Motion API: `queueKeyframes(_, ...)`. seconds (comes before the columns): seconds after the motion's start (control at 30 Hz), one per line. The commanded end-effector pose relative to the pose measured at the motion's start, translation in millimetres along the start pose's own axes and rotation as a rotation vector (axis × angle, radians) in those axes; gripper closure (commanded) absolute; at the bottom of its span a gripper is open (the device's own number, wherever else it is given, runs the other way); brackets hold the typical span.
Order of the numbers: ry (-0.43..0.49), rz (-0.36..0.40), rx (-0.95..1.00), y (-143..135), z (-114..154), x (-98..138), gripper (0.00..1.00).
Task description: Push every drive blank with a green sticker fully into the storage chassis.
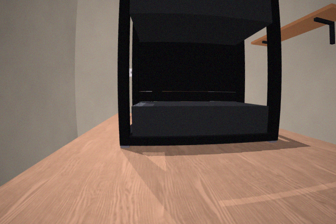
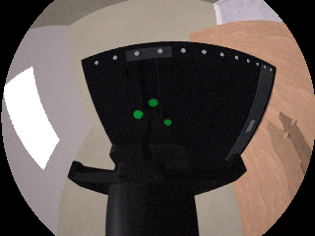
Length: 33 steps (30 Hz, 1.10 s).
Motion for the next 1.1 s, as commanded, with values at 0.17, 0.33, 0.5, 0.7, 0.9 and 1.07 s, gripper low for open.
queueKeyframes(0.17, -0.001, 0.0, 0.0, 0, 0, 9, 1.0)
queueKeyframes(0.33, -0.001, 0.0, 0.0, 17, 1, 10, 1.0)
queueKeyframes(0.5, -0.001, 0.0, 0.0, 31, 3, 12, 1.0)
queueKeyframes(0.7, -0.001, 0.0, 0.0, 31, 3, 8, 1.0)
queueKeyframes(0.9, -0.001, 0.0, 0.0, 31, 3, -37, 1.0)
queueKeyframes(1.07, -0.001, 0.0, 0.0, 31, 3, -55, 1.0)
Point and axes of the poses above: the point where the finger pads meet when closed, its own x axis back along the fingers, its own y axis across the jaws, z = x × y, the point moved 6 cm from there along x, back along the fingers, and after that the axes turned 4 degrees about -x, right-handed, at the moved point
